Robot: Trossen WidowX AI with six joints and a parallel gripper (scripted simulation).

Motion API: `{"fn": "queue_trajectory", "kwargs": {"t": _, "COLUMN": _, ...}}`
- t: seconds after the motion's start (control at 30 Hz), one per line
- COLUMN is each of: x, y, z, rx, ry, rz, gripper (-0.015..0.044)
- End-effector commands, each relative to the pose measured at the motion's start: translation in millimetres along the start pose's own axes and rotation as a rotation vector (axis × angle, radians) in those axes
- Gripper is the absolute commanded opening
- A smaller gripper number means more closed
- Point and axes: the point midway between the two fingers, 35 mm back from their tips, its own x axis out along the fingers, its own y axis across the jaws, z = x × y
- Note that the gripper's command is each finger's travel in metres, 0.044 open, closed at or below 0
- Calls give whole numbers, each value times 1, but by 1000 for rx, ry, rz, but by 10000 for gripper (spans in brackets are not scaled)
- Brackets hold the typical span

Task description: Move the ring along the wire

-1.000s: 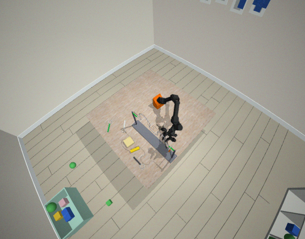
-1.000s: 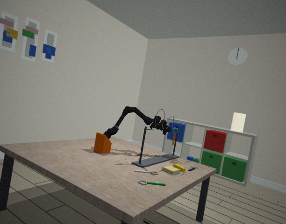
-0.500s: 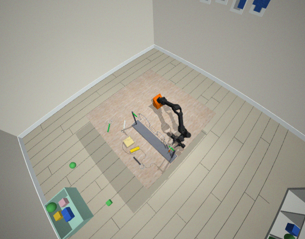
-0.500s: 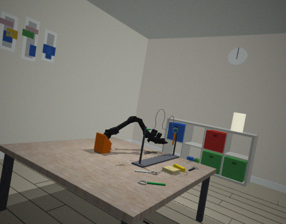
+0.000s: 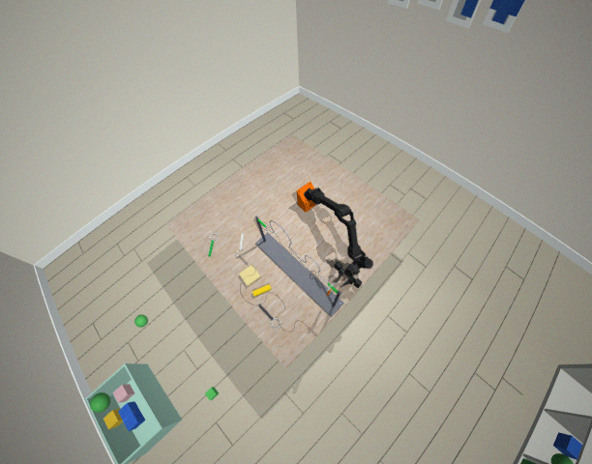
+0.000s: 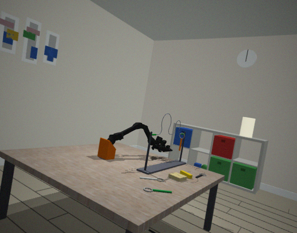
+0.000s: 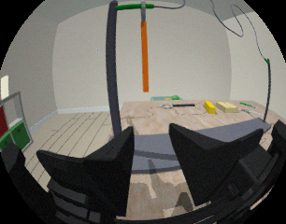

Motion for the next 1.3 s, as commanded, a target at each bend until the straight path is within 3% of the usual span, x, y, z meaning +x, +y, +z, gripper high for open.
{"fn": "queue_trajectory", "kwargs": {"t": 0.0, "x": 27, "y": 0, "z": 31, "rx": 11, "ry": -12, "rz": -2, "gripper": 160}}
{"fn": "queue_trajectory", "kwargs": {"t": 1.27, "x": 83, "y": 3, "z": 43, "rx": 18, "ry": -15, "rz": 5, "gripper": 160}}
